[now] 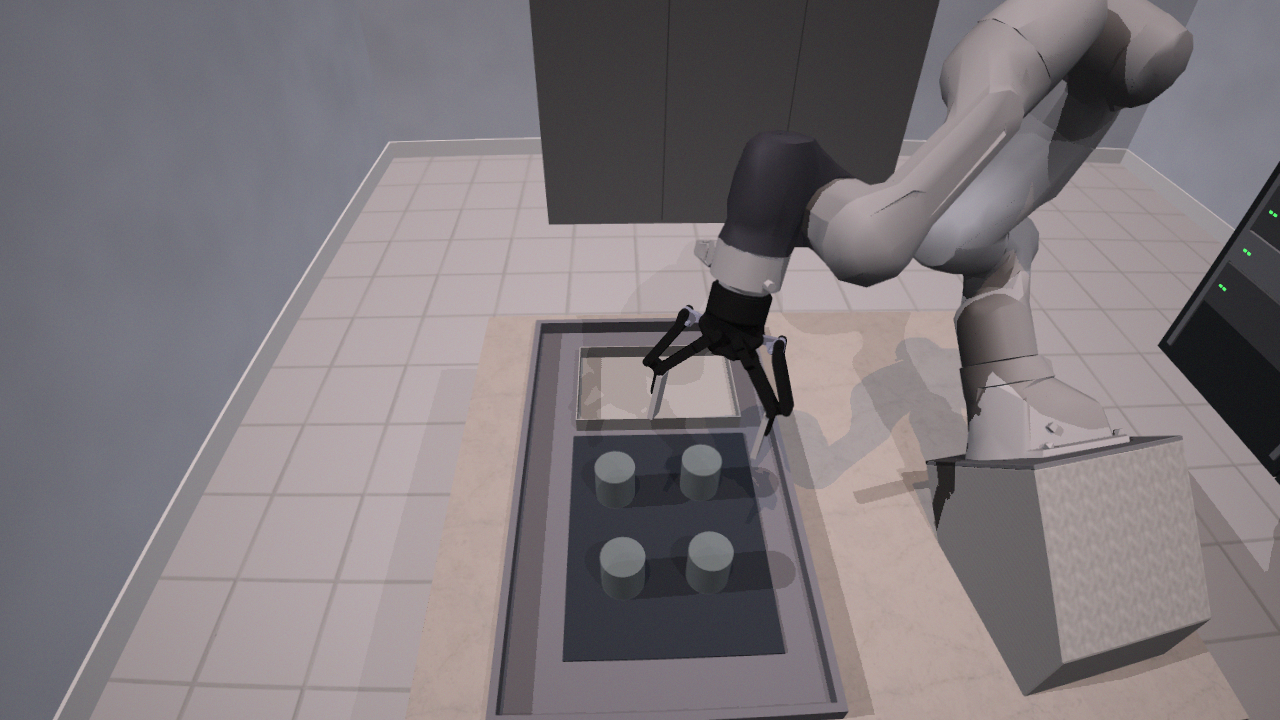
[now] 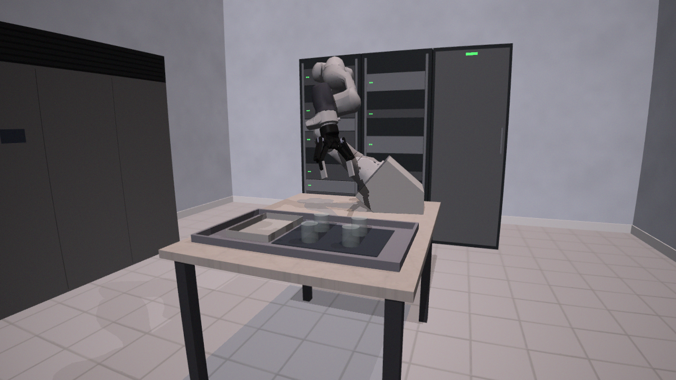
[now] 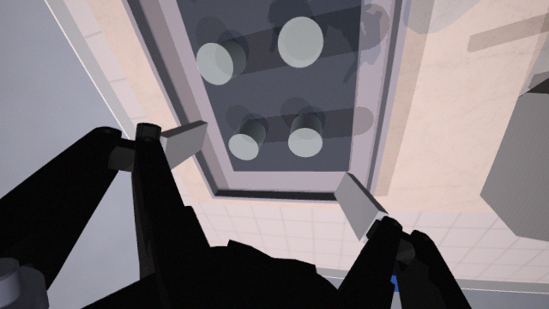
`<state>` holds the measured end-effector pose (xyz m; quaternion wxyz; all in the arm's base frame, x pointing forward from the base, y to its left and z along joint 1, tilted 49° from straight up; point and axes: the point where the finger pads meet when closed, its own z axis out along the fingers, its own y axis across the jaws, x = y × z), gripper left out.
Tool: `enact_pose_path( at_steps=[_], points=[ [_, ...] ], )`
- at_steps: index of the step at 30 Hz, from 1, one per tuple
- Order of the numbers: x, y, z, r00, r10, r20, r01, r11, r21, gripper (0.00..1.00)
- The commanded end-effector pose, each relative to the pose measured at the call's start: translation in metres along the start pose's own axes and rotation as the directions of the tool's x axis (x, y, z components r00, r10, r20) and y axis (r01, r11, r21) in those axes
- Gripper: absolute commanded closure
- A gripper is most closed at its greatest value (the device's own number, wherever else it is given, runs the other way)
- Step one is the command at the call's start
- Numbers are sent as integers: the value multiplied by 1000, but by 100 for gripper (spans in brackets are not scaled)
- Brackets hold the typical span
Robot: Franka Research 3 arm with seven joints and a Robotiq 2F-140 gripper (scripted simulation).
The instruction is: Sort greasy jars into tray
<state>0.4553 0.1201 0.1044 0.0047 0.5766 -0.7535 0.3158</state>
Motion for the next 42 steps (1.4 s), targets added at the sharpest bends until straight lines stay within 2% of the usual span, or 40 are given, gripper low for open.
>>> enact_pose_path(
  at_steps=[1,10,11,18,19,28,29,36,37,42],
  points=[
    [-3,-5,2,989,142,-41,-141,990,22,0],
    [-3,-5,2,989,142,-41,-141,990,22,0],
    [-7,-12,2,971,230,-71,-226,973,56,0],
    [-7,-12,2,971,230,-71,-226,973,56,0],
    [-10,-19,2,948,304,-95,-296,951,90,0],
    [-10,-19,2,948,304,-95,-296,951,90,0],
    [-14,-25,3,914,388,-117,-375,919,122,0],
    [-14,-25,3,914,388,-117,-375,919,122,0],
    [-17,-30,3,879,459,-133,-439,885,151,0],
    [-17,-30,3,879,459,-133,-439,885,151,0]
  ],
)
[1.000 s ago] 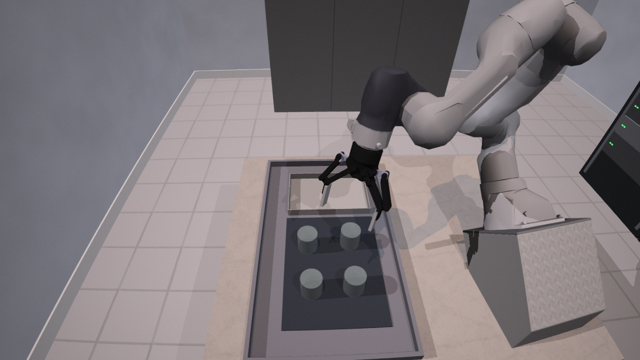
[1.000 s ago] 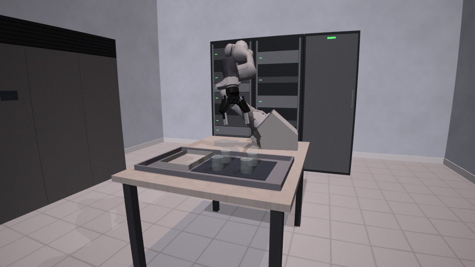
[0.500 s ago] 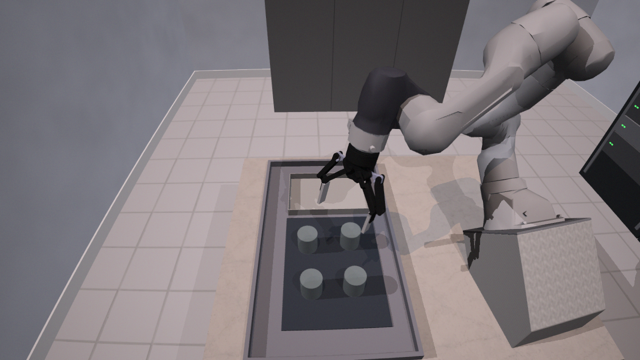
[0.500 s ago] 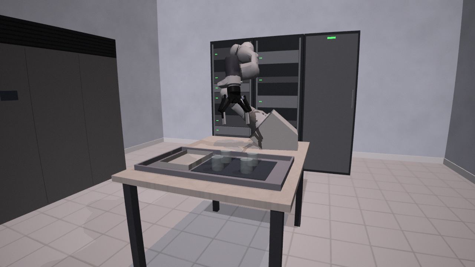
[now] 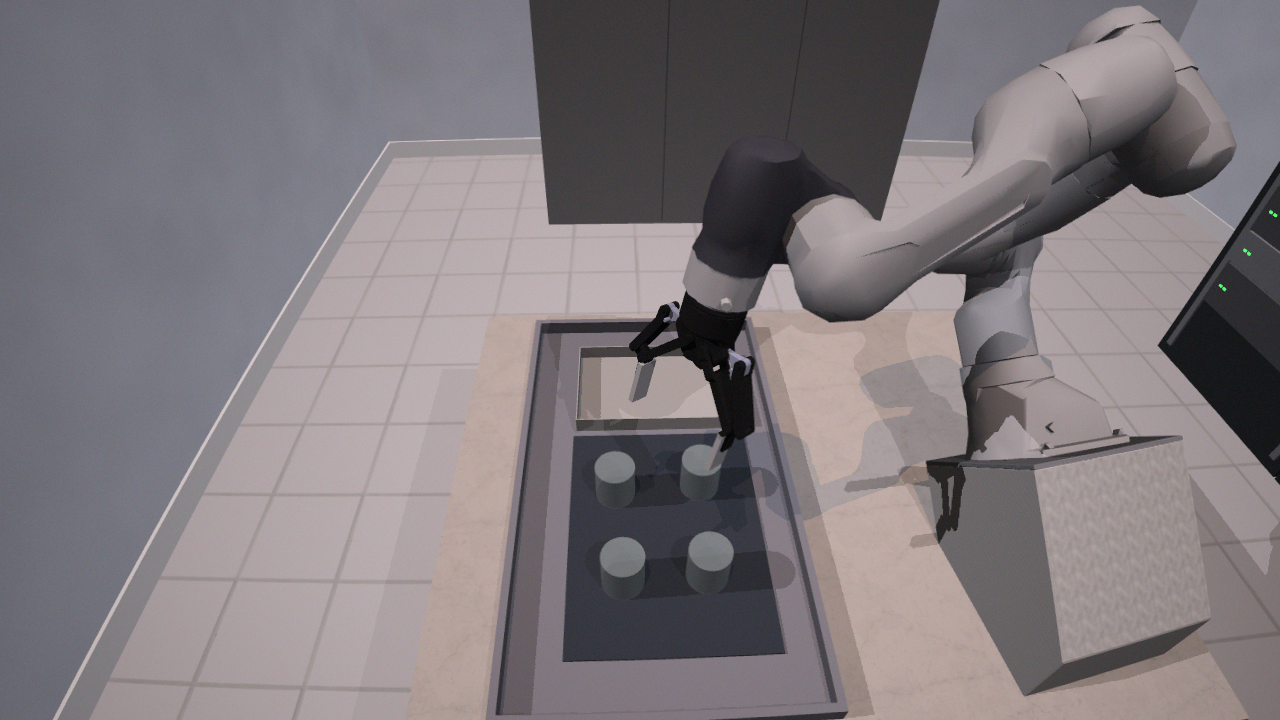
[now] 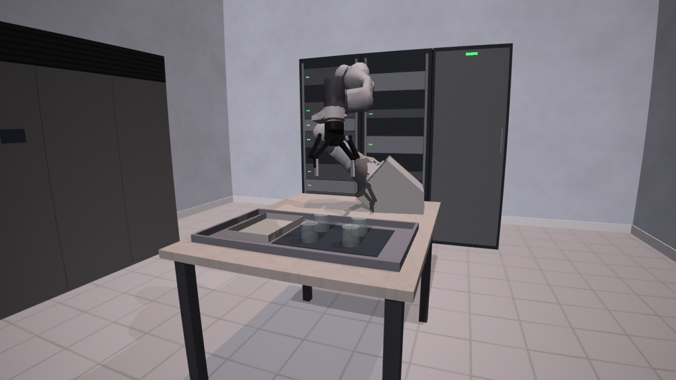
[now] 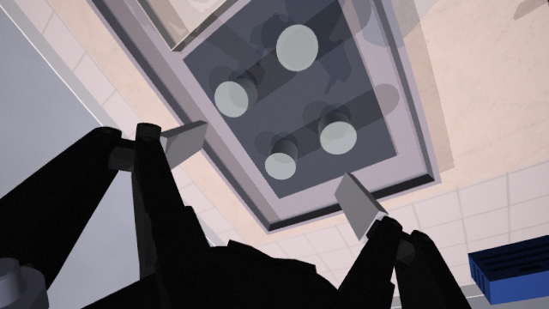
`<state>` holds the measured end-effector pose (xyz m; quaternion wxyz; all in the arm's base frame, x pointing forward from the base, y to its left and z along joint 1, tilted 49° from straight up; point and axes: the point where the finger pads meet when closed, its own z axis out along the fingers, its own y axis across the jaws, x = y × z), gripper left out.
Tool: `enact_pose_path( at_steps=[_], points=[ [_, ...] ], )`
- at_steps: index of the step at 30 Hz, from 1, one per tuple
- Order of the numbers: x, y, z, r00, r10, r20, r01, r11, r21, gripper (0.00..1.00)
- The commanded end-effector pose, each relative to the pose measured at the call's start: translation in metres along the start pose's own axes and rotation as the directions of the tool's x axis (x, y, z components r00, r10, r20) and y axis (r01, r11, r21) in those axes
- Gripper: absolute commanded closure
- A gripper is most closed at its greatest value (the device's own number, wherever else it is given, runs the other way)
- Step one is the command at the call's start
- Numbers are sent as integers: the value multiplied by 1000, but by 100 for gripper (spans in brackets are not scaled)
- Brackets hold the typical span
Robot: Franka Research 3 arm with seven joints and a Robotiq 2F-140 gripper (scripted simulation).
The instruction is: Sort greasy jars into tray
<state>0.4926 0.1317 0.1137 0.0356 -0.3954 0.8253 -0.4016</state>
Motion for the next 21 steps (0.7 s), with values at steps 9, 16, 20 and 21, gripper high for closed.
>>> enact_pose_path(
  at_steps=[9,16,20,21],
  points=[
    [0,2,4,984,168,-54,-168,986,4,0],
    [-3,0,5,967,241,-80,-240,970,21,0],
    [-3,0,5,967,241,-80,-240,970,21,0],
    [-3,0,5,967,241,-80,-240,970,21,0]
  ],
)
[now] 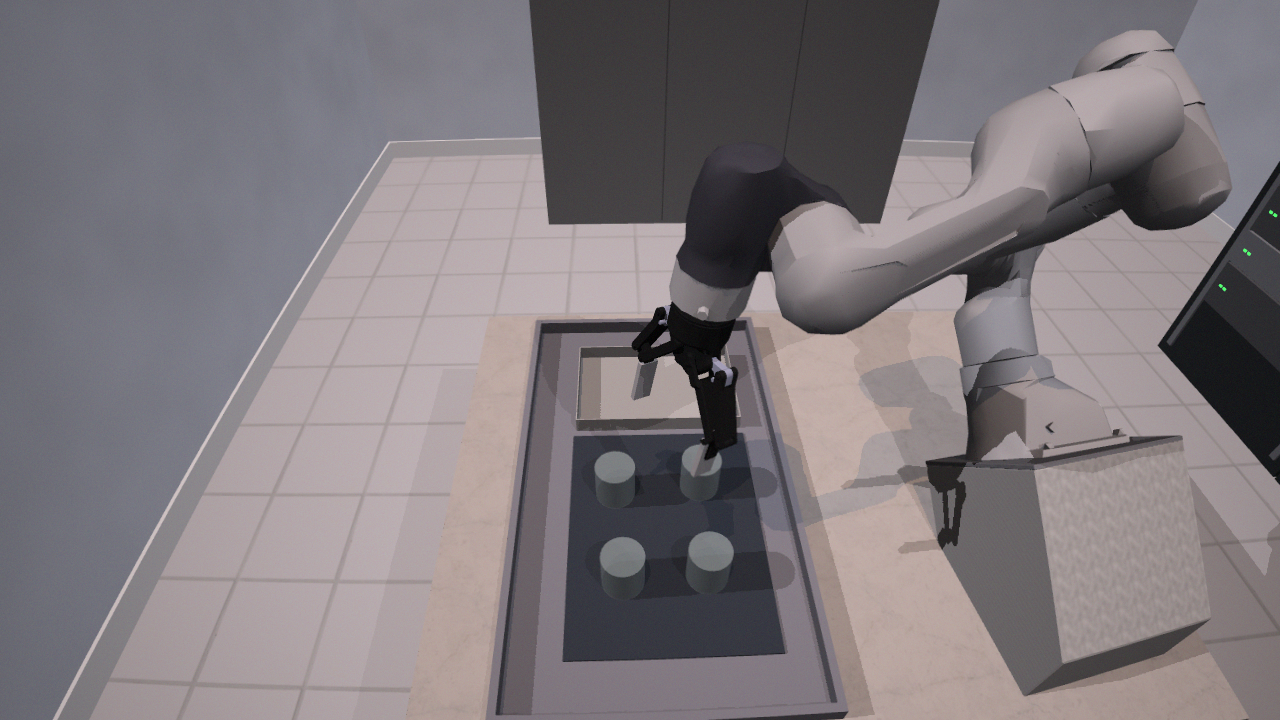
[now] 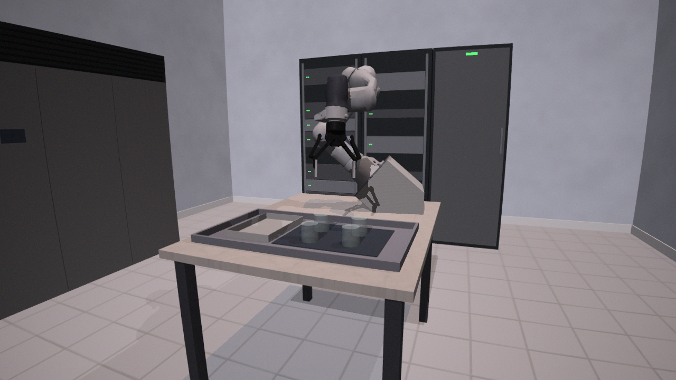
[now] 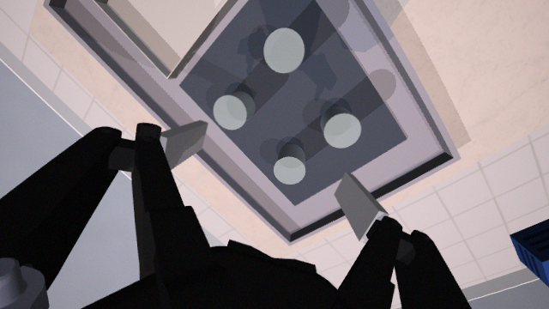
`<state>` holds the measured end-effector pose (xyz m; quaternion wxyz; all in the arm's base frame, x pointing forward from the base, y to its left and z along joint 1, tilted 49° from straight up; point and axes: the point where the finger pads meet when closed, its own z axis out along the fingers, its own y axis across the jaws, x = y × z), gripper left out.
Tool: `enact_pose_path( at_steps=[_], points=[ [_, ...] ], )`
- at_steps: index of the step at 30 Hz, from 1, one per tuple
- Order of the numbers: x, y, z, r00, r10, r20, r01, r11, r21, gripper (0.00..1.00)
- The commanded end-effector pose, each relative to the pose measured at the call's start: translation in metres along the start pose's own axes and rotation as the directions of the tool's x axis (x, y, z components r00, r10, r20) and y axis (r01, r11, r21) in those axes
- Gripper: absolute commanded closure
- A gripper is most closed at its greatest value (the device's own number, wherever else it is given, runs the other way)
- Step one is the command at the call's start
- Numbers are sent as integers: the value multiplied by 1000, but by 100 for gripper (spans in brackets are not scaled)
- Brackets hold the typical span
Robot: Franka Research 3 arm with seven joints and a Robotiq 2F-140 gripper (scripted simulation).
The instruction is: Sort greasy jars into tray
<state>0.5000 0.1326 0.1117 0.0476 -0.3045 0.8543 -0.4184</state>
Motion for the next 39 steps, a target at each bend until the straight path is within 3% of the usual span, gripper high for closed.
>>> enact_pose_path(
  at_steps=[1,2,9,10,19,20,27,28,37,38,39],
  points=[
    [3,2,2,998,61,-16,-61,998,-10,0],
    [1,1,3,988,148,-47,-148,989,-1,0],
    [1,1,3,988,148,-47,-148,989,-1,0],
    [0,1,5,972,224,-73,-224,975,7,0],
    [0,1,5,972,224,-73,-224,975,7,0],
    [0,1,7,945,310,-101,-310,951,14,0],
    [0,1,7,945,310,-101,-310,951,14,0],
    [0,2,9,915,384,-125,-385,923,20,0],
    [0,2,9,915,384,-125,-385,923,20,0],
    [3,4,10,872,466,-150,-468,883,25,0],
    [3,4,10,872,466,-150,-468,883,25,0]
  ],
)
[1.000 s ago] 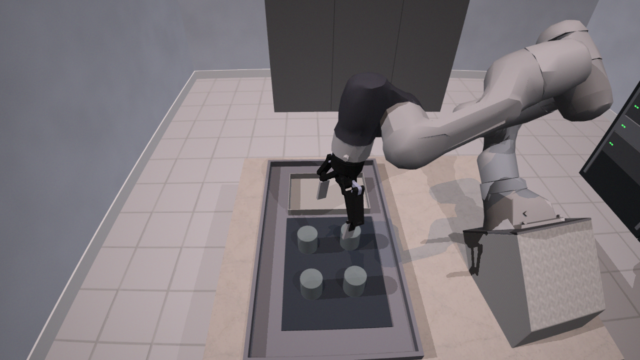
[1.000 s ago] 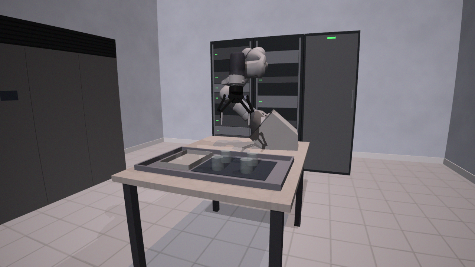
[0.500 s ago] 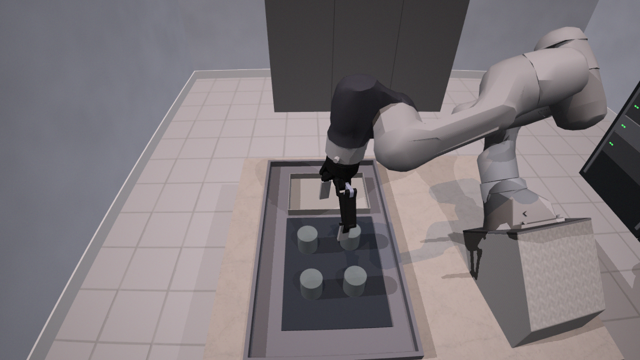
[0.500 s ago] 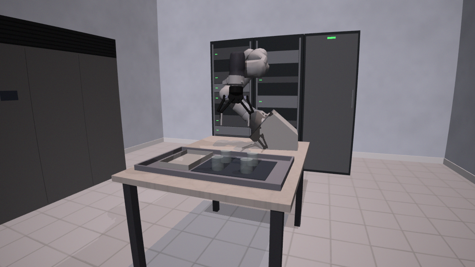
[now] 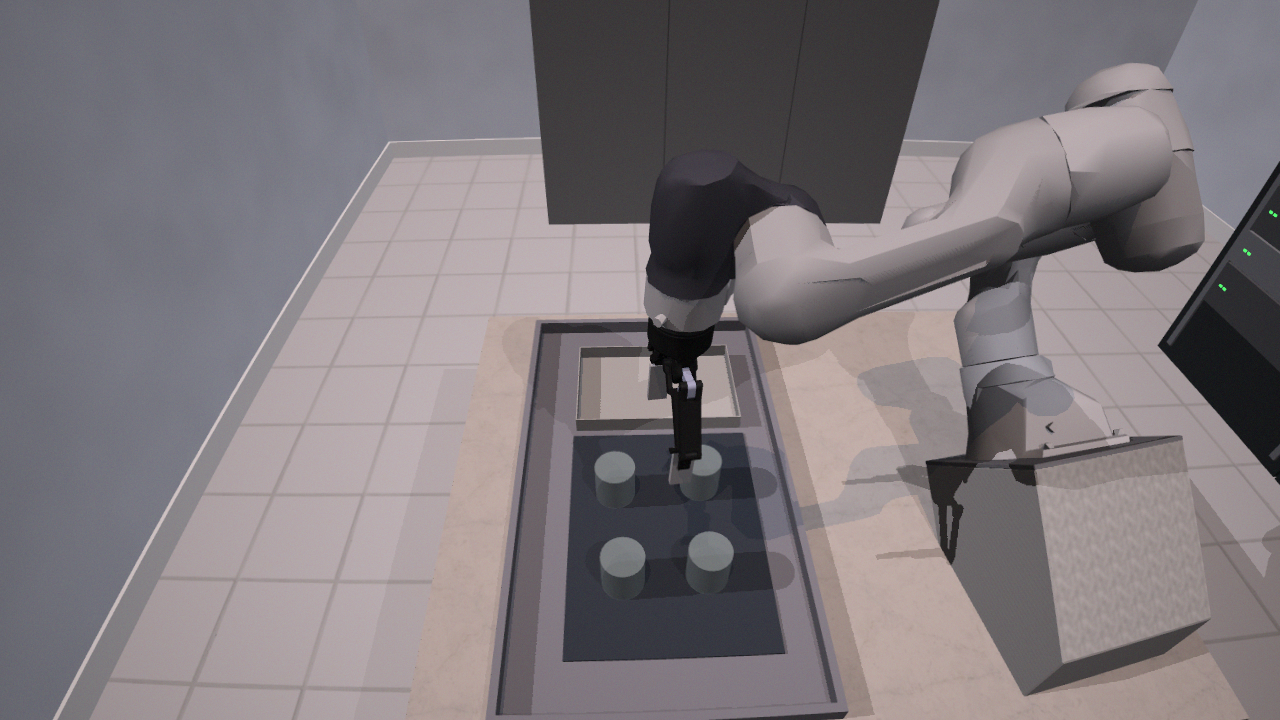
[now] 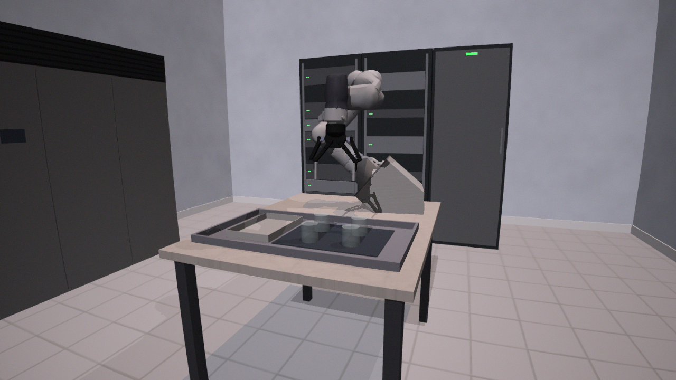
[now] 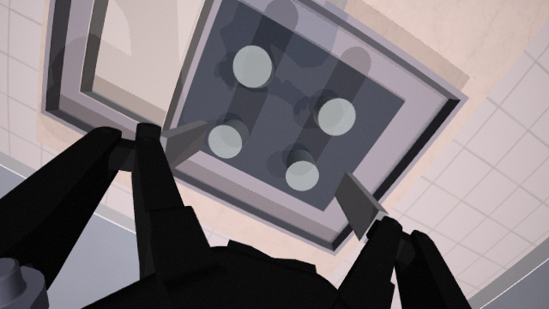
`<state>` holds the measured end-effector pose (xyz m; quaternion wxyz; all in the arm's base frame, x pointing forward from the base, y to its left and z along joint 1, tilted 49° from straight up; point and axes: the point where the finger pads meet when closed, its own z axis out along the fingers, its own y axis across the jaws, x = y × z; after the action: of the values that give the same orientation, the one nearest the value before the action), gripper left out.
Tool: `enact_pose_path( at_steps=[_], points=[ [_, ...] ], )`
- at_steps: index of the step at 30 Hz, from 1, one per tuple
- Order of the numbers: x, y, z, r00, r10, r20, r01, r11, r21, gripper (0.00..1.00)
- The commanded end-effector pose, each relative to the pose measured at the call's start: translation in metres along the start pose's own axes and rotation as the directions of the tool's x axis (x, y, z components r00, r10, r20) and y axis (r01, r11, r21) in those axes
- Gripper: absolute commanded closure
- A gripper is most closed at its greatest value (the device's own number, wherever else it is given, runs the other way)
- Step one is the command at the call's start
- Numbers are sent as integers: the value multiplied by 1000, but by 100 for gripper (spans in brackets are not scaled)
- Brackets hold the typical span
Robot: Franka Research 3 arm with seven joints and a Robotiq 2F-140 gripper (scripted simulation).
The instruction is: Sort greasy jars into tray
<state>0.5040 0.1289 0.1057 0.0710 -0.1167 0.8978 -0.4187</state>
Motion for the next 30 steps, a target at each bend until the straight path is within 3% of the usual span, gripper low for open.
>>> enact_pose_path(
  at_steps=[1,9,11,18,19,30],
  points=[
    [5,1,3,992,118,-33,-118,993,-7,0],
    [4,0,3,996,85,-26,-85,996,-5,0],
    [6,2,4,989,142,-40,-143,990,-9,0],
    [6,2,4,989,142,-40,-143,990,-9,0],
    [6,2,4,989,142,-40,-143,990,-9,100],
    [6,2,4,989,142,-40,-143,990,-9,100]
  ],
)
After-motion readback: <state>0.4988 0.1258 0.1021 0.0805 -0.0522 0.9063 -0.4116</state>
